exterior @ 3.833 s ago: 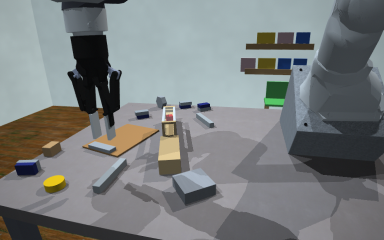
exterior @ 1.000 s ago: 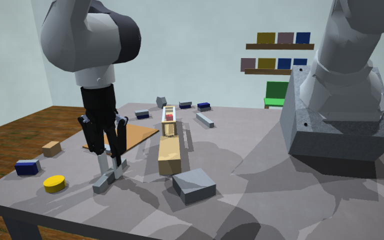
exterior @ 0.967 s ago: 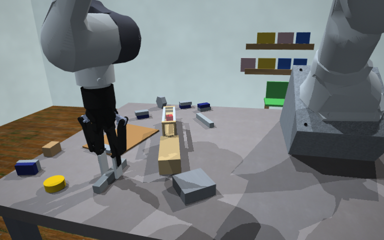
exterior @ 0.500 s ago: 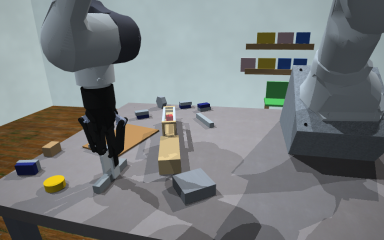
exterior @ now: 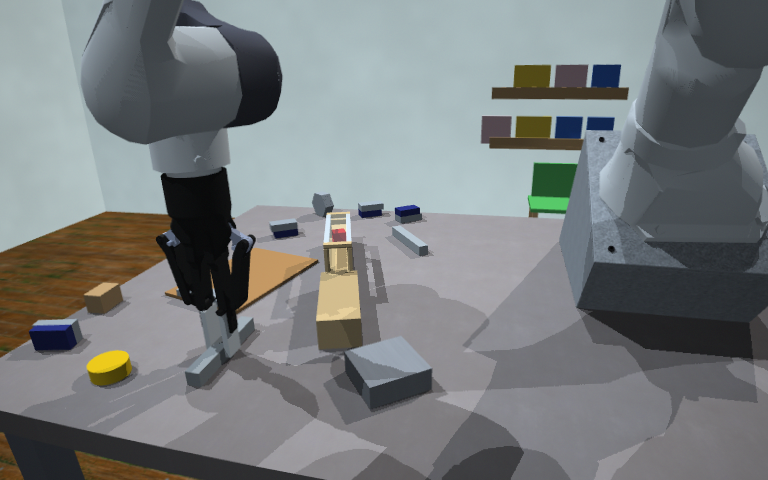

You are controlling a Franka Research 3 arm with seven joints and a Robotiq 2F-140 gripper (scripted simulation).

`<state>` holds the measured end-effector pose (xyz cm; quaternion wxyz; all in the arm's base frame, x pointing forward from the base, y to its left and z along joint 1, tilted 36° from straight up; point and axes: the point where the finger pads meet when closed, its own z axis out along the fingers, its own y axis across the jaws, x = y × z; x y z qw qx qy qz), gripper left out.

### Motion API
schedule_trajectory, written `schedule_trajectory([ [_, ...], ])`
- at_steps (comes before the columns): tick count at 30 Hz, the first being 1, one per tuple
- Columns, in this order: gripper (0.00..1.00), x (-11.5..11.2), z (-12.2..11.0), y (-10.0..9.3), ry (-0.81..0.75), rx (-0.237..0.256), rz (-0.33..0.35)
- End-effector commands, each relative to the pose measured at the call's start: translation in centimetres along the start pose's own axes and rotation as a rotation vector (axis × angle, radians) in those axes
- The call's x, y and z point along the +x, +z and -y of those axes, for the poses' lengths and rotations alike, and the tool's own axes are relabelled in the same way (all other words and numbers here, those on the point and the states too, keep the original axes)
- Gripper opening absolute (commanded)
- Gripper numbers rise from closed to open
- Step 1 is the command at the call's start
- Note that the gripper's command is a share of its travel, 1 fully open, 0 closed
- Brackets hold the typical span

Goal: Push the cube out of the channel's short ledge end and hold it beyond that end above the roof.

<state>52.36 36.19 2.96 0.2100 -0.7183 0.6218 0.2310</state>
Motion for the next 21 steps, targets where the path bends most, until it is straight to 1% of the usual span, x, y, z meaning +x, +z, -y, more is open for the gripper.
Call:
schedule_trajectory([
  [1, 0.00, -0.1, 0.1, 0.0, -0.008, 0.001, 0.001],
  [9, 0.00, -0.1, 0.1, -0.1, -0.008, 0.001, 0.001],
  [12, 0.00, -0.1, 0.1, -1.4, -0.008, 0.001, 0.001],
  [14, 0.00, -0.1, 0.1, -1.4, -0.008, 0.001, 0.001],
  [16, 0.00, -0.1, 0.1, -3.1, -0.008, 0.001, 0.001],
  [21, 0.00, -0.1, 0.1, -8.7, -0.008, 0.001, 0.001],
])
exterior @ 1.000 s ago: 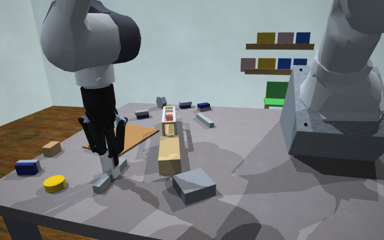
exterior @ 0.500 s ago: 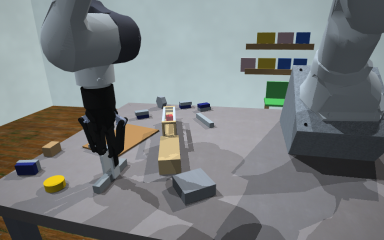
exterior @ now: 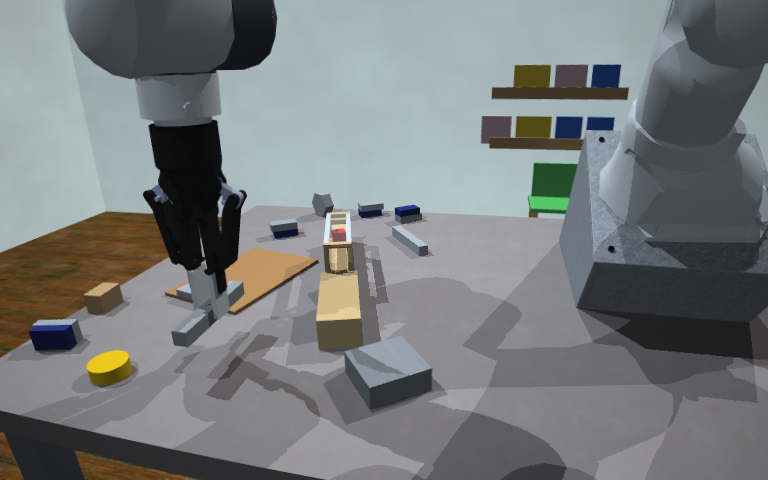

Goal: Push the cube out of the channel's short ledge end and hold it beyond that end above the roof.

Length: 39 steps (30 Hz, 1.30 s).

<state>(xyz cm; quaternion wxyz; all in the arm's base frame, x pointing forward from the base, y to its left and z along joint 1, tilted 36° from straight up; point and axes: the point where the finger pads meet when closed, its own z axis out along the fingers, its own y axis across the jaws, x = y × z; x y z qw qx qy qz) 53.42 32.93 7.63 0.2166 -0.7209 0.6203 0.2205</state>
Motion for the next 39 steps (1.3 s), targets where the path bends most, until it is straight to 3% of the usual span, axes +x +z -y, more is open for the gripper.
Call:
schedule_trajectory([
  [1, 0.00, 0.0, -0.5, -3.9, 0.005, -0.019, 0.008],
  [5, 0.00, 0.0, -0.5, -5.6, 0.005, -0.019, 0.008],
  [39, 0.00, 0.0, -0.5, -5.6, 0.005, -0.019, 0.008],
])
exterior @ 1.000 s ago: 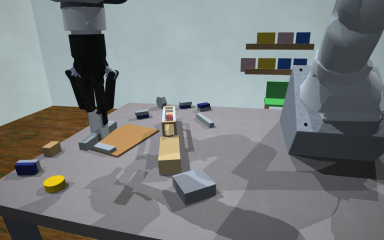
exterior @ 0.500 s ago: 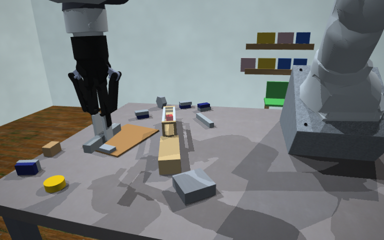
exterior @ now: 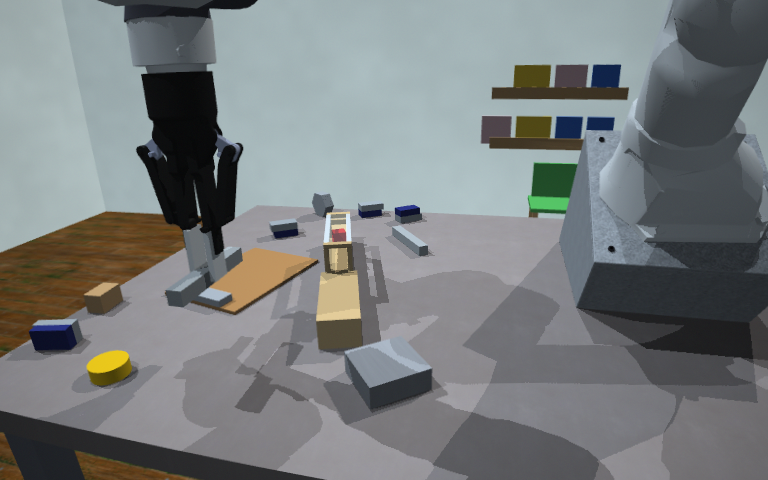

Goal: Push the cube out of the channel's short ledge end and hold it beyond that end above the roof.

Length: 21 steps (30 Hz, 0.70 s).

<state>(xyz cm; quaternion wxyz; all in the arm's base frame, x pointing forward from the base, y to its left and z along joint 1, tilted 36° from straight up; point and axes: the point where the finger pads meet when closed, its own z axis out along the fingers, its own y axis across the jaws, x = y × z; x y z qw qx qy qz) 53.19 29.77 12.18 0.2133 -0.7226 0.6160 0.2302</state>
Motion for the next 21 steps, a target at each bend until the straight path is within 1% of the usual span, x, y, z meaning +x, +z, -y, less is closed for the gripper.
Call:
schedule_trajectory([
  [1, 0.00, 0.2, 0.0, -0.1, 0.007, 0.000, -0.003],
  [3, 0.00, 0.8, -0.5, -0.1, -0.007, -0.001, -0.003],
  [5, 0.00, 0.8, -0.5, -0.1, -0.007, -0.001, -0.003],
  [6, 0.00, 1.9, -1.5, -0.1, -0.033, -0.002, -0.003],
  [7, 0.00, 3.6, -3.0, -0.1, -0.073, -0.003, -0.002],
  [9, 0.00, 7.3, -6.7, -0.2, -0.171, -0.004, -0.002],
  [11, 0.00, 9.6, -9.7, -0.1, -0.254, -0.002, -0.002],
  [13, 0.00, 12.2, -12.8, -0.2, -0.278, -0.002, -0.004],
  [16, 0.00, 12.3, -12.9, 0.0, -0.278, -0.004, -0.004],
  [18, 0.00, 12.3, -12.9, 1.0, -0.290, 0.000, -0.003],
  [20, 0.00, 12.4, -12.9, 2.3, -0.290, 0.000, -0.003],
  [21, 0.00, 12.4, -12.9, 2.3, -0.290, 0.000, -0.003],
])
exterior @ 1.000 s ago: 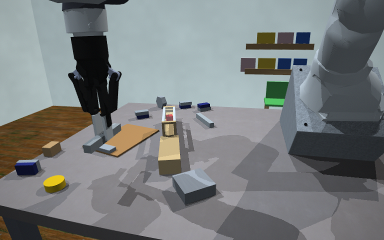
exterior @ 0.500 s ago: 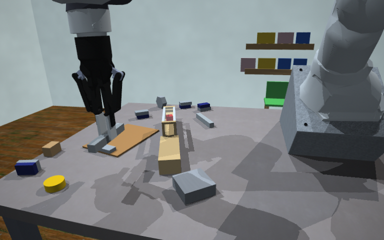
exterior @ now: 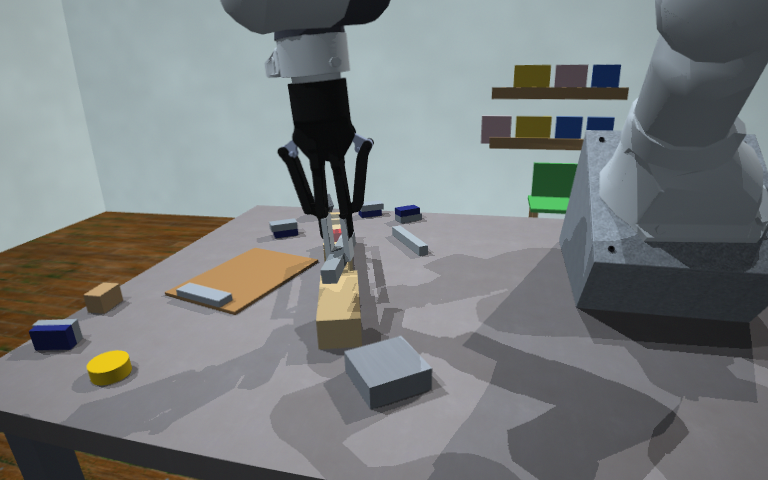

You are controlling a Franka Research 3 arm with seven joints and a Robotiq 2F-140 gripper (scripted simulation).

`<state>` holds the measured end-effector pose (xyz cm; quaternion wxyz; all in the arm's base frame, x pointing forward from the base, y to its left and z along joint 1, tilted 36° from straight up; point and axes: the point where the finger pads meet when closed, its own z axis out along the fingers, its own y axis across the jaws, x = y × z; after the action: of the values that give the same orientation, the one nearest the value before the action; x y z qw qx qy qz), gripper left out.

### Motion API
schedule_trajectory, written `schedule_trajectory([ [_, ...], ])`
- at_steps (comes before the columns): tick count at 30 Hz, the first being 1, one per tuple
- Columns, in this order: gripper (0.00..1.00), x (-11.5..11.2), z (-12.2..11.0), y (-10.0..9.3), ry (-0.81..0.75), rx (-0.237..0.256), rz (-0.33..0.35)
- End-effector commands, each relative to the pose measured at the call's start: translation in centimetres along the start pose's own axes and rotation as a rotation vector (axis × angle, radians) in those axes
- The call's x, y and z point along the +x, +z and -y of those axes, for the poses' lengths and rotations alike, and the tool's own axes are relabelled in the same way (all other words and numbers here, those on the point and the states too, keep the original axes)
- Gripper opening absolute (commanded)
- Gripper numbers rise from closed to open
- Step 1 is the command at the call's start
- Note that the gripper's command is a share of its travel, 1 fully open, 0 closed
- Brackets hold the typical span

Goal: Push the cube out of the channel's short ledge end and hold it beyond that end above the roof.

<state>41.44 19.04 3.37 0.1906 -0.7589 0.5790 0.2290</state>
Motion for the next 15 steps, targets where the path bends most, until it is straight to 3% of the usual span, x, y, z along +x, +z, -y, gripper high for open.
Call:
schedule_trajectory([
  [1, 0.00, 0.3, 0.5, 0.8, -0.202, 0.067, 0.018],
  [4, 0.00, 0.3, 0.6, 2.2, -0.202, 0.067, 0.018],
  [15, 0.00, 0.2, 0.7, 3.6, -0.202, 0.067, 0.018],
])
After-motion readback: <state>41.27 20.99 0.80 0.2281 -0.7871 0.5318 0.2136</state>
